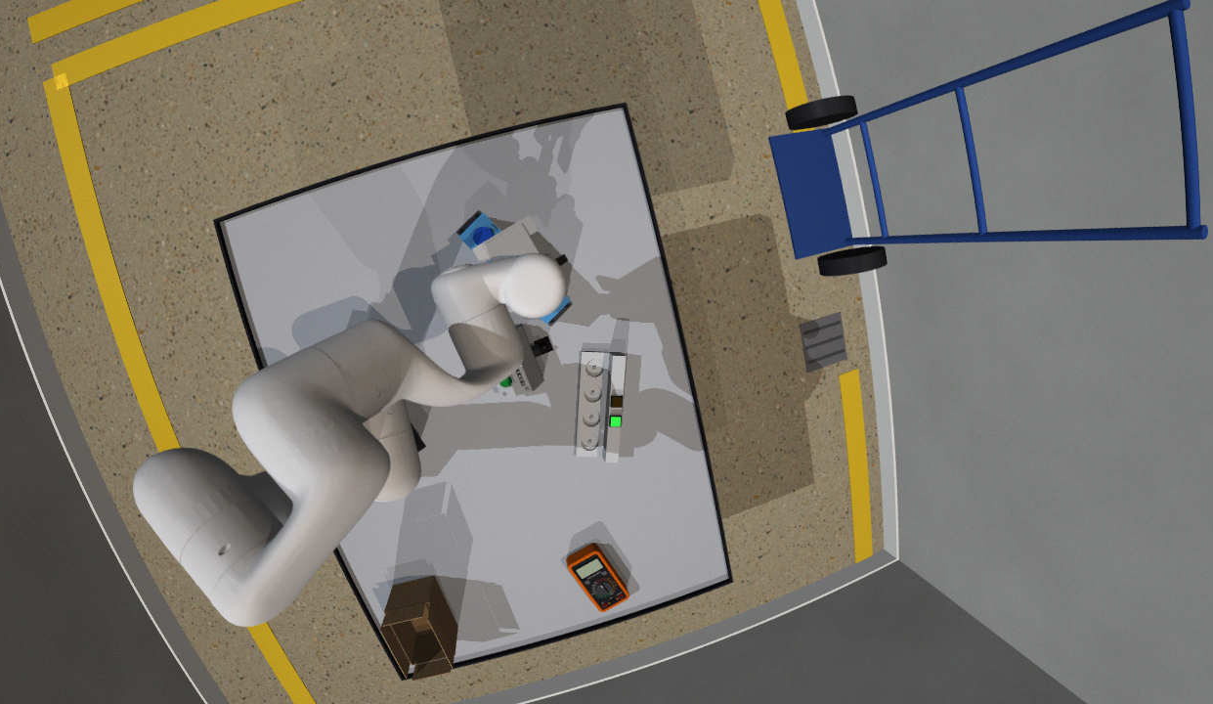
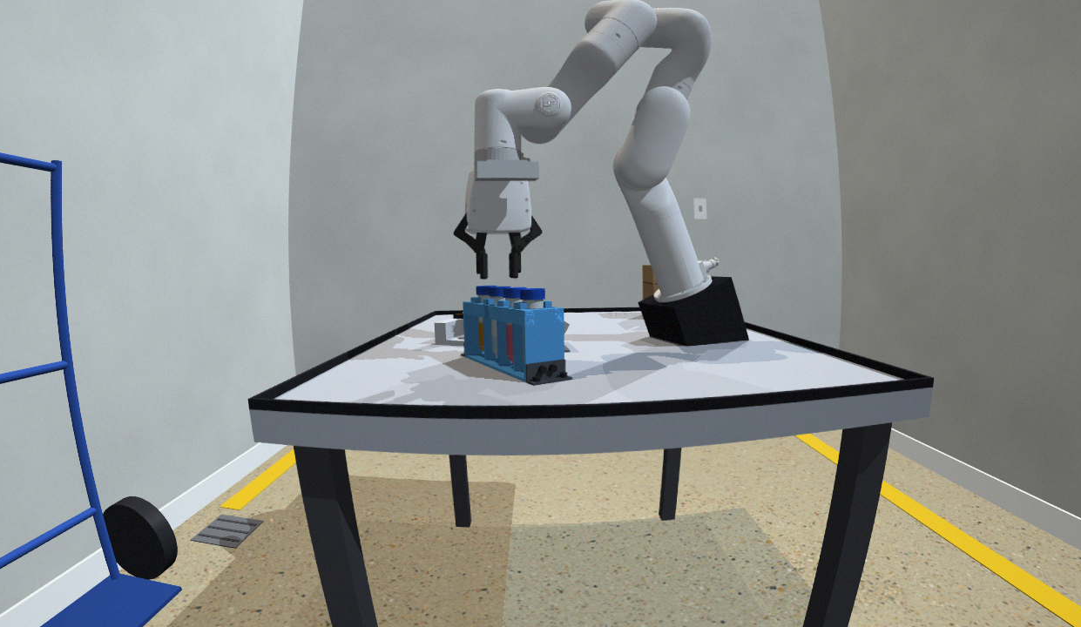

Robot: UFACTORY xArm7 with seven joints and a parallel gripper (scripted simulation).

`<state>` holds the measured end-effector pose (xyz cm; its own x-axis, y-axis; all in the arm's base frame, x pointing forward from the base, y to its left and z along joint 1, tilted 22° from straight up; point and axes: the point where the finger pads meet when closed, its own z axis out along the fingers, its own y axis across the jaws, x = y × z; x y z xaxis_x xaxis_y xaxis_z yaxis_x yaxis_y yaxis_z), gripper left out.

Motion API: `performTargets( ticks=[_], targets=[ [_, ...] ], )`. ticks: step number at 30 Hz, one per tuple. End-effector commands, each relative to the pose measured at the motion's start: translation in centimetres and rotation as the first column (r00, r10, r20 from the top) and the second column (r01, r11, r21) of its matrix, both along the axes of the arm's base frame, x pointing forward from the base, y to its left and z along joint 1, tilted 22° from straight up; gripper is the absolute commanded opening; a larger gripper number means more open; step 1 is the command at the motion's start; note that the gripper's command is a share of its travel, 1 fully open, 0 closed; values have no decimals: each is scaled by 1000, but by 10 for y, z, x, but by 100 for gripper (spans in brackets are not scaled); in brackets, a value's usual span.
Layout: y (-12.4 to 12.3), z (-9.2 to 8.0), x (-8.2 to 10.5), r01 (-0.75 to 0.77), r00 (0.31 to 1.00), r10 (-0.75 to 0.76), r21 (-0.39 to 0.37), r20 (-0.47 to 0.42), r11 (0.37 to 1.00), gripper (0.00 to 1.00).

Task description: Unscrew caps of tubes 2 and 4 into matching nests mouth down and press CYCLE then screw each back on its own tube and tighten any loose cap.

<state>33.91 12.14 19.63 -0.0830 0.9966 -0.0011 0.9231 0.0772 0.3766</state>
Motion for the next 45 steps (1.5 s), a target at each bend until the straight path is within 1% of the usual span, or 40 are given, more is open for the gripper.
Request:
performTargets(
  ticks=[1,3,9,10,12,13,14,17,20,26,30,32,34,37,45],
  targets=[
    [0,13,-6,0,1000,0,0,1,1000,46],
    [-1,19,-8,0,1000,0,0,1,1000,46],
    [-1,20,-8,0,1000,0,0,1,1000,46],
    [-8,17,-12,38,997,-37,15,-72,999,0],
    [-21,13,-21,117,970,-106,35,-218,993,0],
    [-28,11,-25,140,958,-125,38,-259,989,0],
    [-33,10,-28,151,951,-134,40,-279,988,0],
    [-36,9,-30,153,950,-135,40,-283,987,0],
    [-54,3,-41,153,949,-136,40,-283,987,0],
    [-54,3,-41,153,949,-136,40,-283,987,0],
    [-78,-17,-53,153,949,-136,40,-283,987,0],
    [-85,-23,-57,153,949,-136,40,-283,987,0],
    [-85,-23,-57,153,949,-136,40,-283,987,0],
    [-103,-38,-66,153,949,-136,40,-283,987,0],
    [-133,-64,-82,153,949,-136,39,-284,987,0]
  ],
)
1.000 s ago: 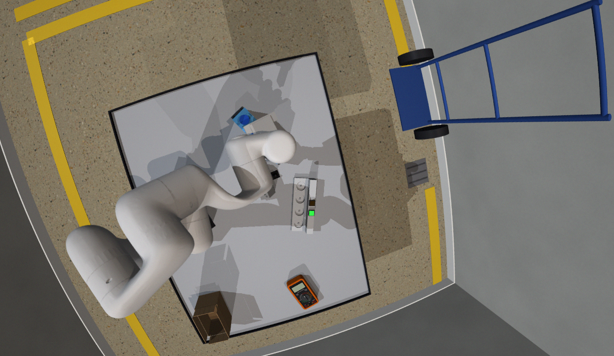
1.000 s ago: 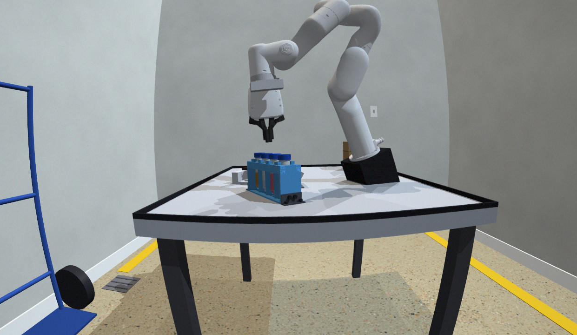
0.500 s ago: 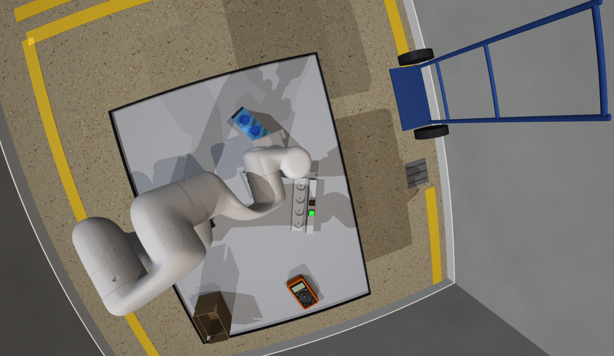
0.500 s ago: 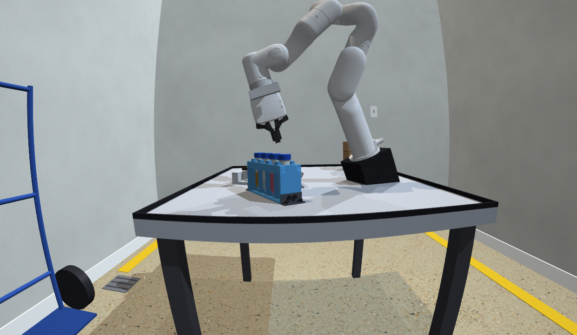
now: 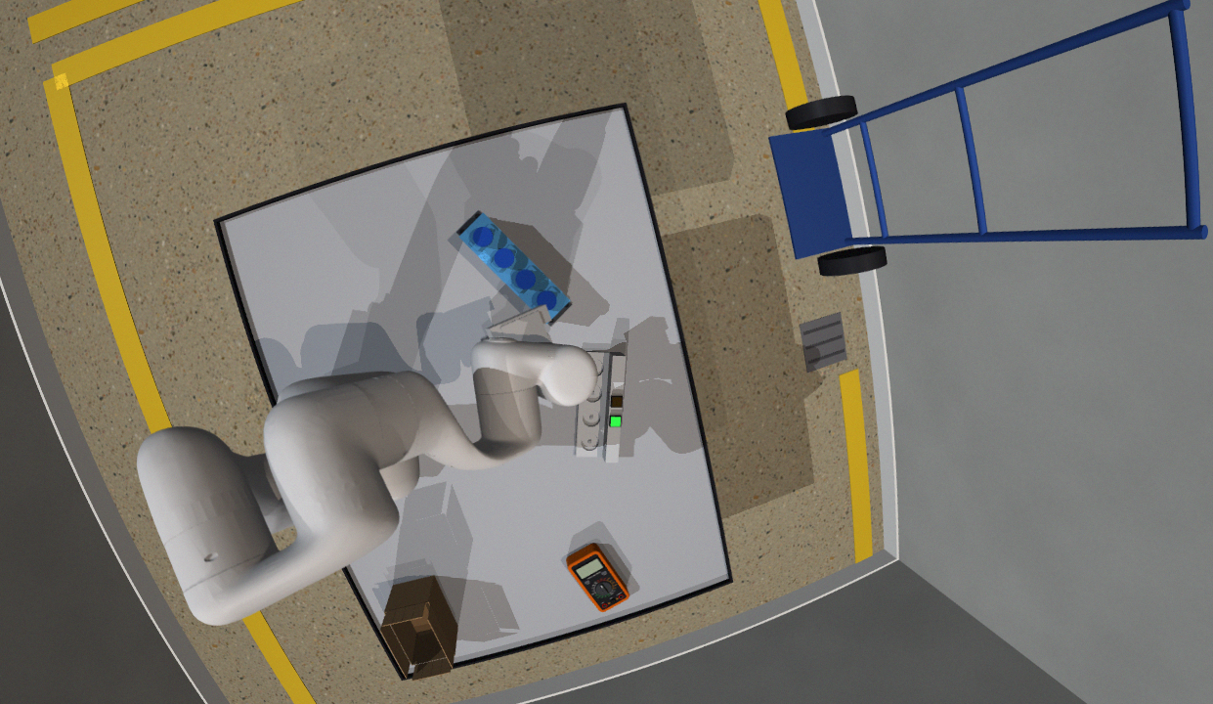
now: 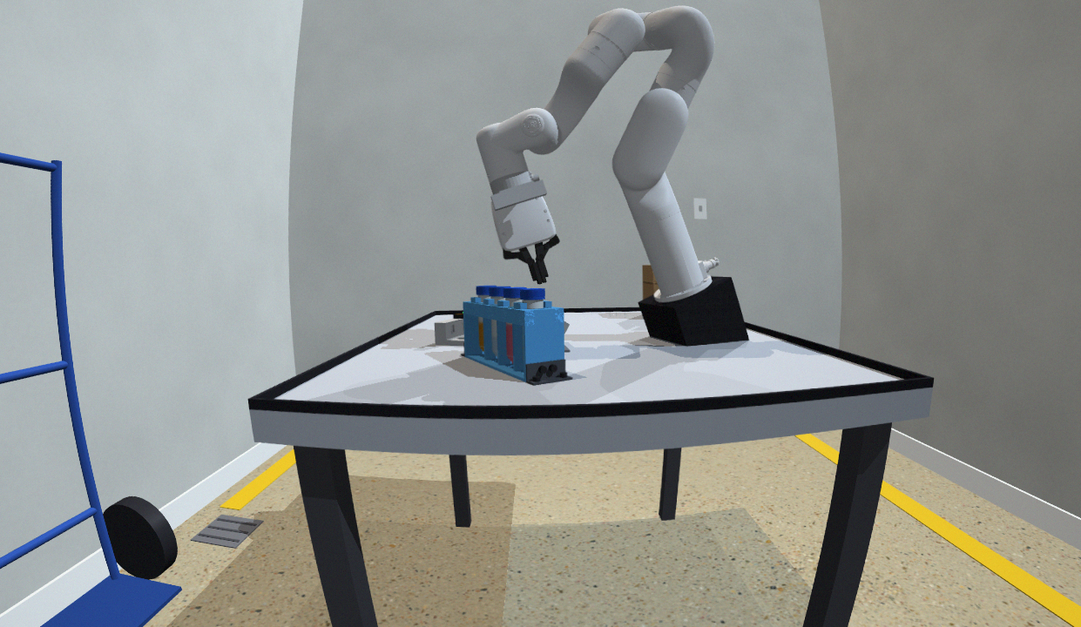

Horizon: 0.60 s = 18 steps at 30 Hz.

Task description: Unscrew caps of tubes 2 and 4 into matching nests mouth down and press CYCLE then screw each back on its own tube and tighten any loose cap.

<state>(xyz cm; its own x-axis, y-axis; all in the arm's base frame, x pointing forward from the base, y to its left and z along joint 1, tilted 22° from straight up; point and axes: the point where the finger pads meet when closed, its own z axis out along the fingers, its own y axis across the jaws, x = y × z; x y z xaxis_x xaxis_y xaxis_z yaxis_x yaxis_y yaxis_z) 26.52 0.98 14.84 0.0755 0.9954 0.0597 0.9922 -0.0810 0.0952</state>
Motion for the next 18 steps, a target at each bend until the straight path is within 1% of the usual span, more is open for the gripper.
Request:
performTargets(
  ticks=[1,4,17,18],
  targets=[
    [-26,-20,-10,-1,1000,1,2,7,1000,0],
    [-38,-30,-16,-1,1000,1,1,7,1000,0],
    [-39,-31,-17,-1,1000,1,1,7,1000,0],
    [-39,-34,-16,-1,1000,1,1,7,1000,0]
  ],
)
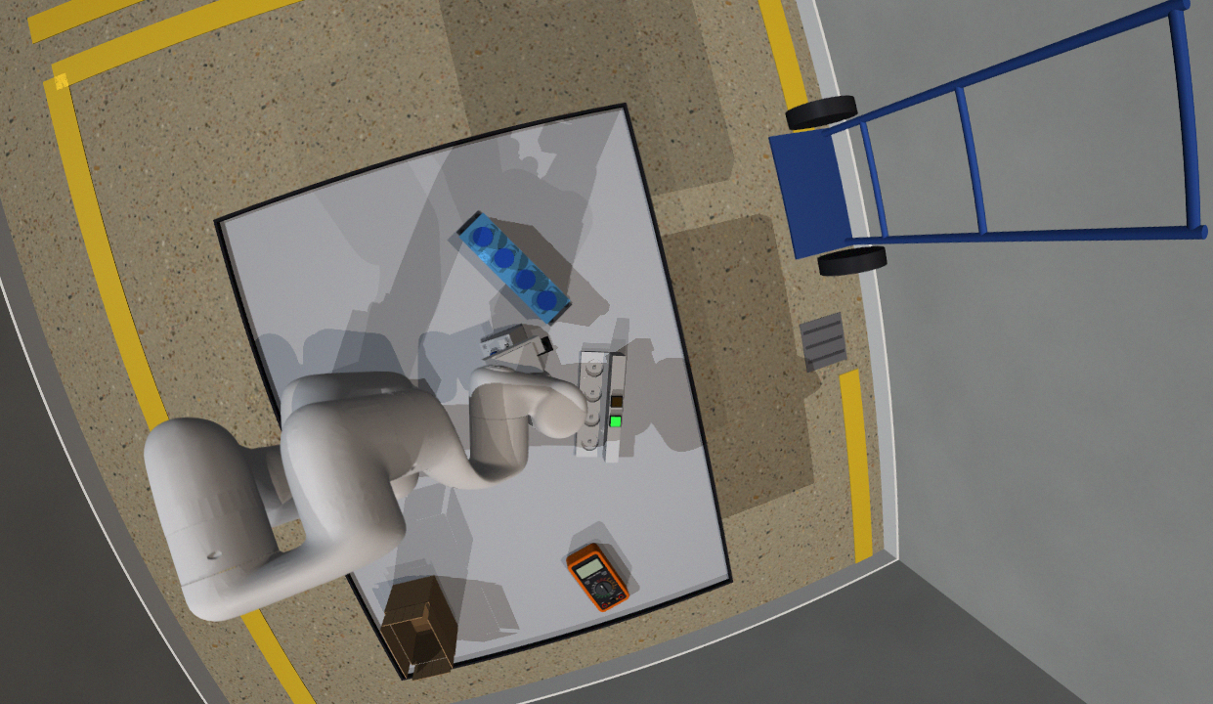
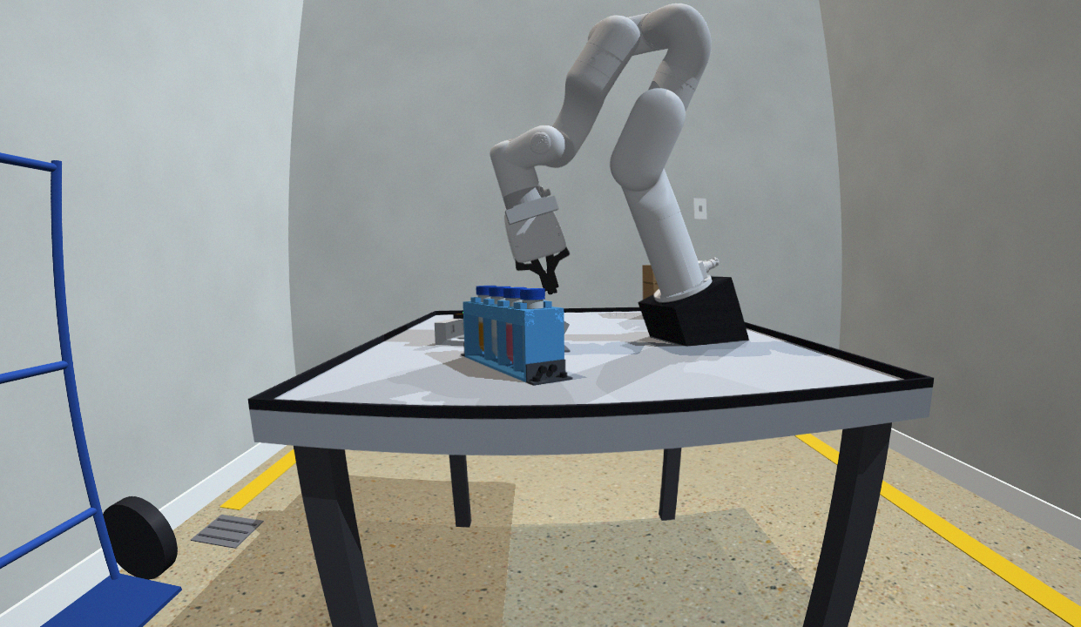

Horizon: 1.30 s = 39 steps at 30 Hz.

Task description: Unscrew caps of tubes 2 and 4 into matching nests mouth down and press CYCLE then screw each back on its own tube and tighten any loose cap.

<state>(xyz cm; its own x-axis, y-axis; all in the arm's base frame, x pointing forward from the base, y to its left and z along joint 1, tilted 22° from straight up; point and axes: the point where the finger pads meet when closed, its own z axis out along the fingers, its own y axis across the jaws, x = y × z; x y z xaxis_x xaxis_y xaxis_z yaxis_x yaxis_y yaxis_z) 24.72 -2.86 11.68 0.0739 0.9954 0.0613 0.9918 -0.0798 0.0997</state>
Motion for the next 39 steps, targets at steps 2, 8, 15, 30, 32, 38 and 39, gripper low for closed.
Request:
performTargets(
  ticks=[2,8,15,30,32,38,39],
  targets=[
    [0,-8,4,0,1000,0,0,2,1000,0],
    [0,-16,8,0,1000,0,0,2,1000,0],
    [0,-16,8,0,1000,0,0,2,1000,0],
    [0,-18,8,0,1000,0,0,2,1000,0],
    [0,-18,8,0,1000,0,0,2,1000,0],
    [0,-20,9,0,1000,0,0,2,1000,0],
    [0,-20,9,0,1000,0,0,2,1000,0]
  ],
)
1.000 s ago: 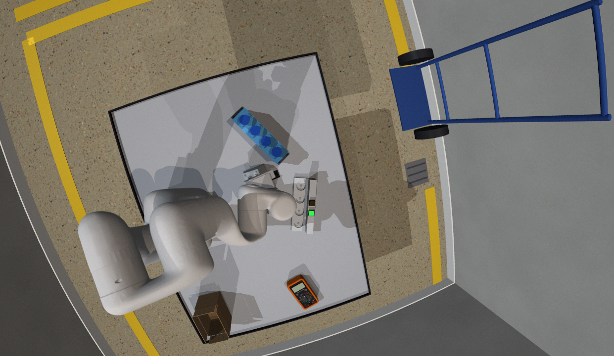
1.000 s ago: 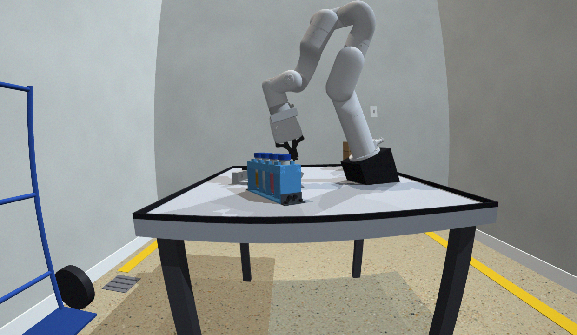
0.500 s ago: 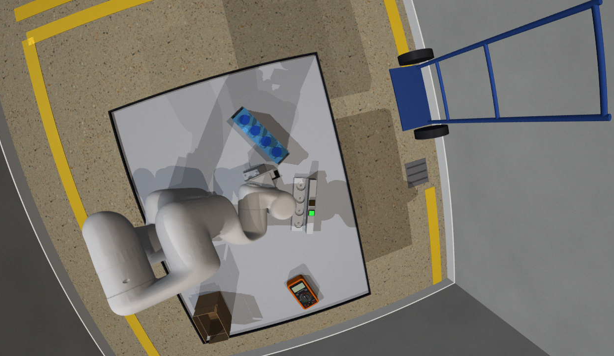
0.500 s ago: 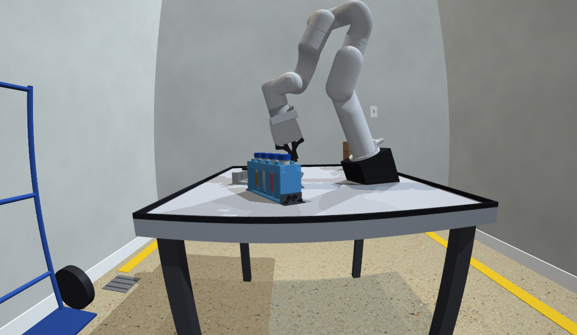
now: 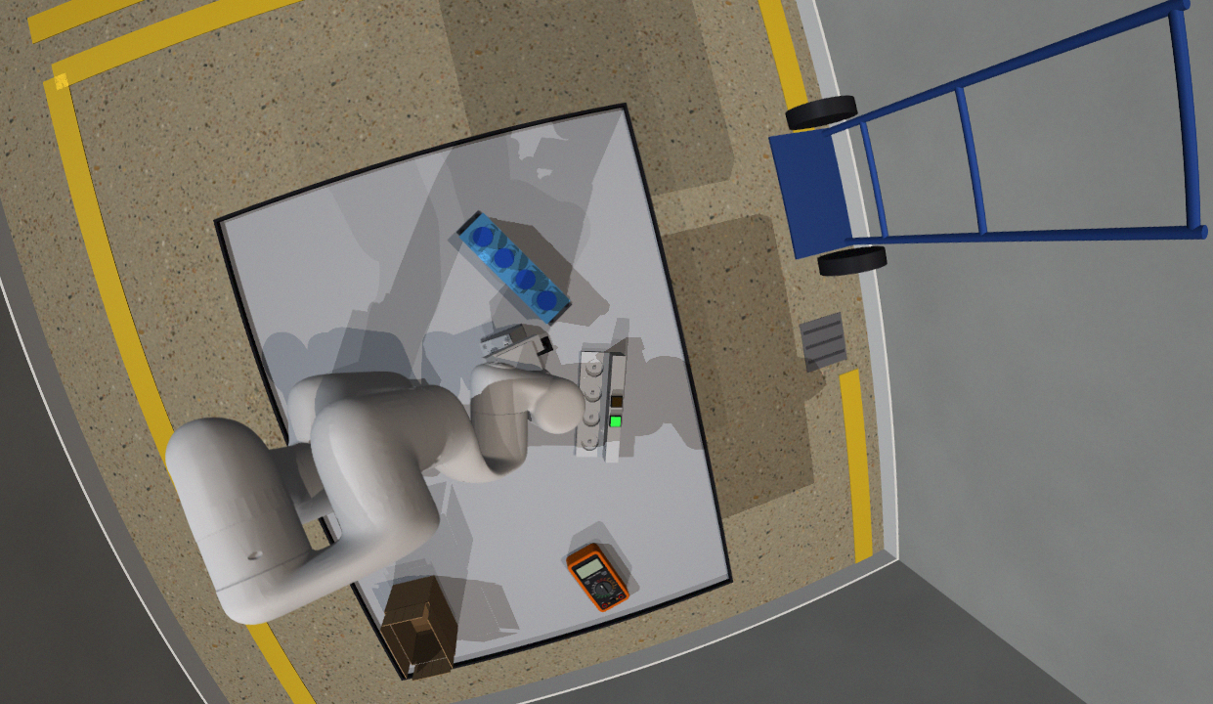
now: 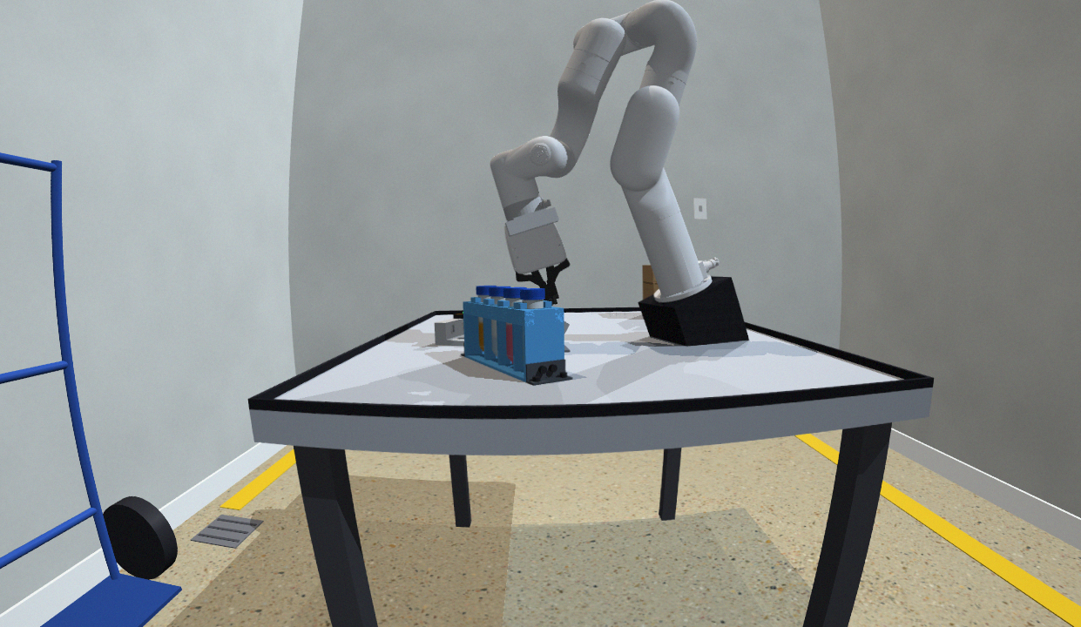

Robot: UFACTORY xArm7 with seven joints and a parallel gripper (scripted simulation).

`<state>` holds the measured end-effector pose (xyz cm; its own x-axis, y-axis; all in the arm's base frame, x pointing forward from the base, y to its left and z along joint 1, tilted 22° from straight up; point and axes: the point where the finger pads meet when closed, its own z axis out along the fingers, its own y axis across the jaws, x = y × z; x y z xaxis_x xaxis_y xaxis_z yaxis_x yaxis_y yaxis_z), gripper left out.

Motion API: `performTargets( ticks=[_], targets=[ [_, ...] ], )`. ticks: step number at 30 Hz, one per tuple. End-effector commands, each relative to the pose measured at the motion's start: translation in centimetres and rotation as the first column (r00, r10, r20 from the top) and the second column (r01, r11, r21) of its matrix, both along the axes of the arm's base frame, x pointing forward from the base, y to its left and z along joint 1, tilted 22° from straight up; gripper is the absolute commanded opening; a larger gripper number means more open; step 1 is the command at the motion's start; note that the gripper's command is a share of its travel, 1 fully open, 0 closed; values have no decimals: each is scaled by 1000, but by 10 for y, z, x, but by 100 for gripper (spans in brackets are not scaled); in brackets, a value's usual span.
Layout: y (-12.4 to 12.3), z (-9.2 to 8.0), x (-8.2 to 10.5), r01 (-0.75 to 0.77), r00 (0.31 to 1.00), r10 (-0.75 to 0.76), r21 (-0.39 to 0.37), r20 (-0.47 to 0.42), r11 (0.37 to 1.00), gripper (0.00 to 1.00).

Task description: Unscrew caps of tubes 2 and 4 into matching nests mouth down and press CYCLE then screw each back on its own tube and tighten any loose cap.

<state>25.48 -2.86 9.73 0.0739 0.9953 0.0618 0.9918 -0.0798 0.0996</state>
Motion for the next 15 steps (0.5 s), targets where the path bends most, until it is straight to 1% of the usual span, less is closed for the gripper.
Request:
performTargets(
  ticks=[1,15],
  targets=[
    [0,0,1,0,1000,0,0,2,1000,0],
    [0,-5,3,0,1000,0,0,2,1000,0]
  ],
)
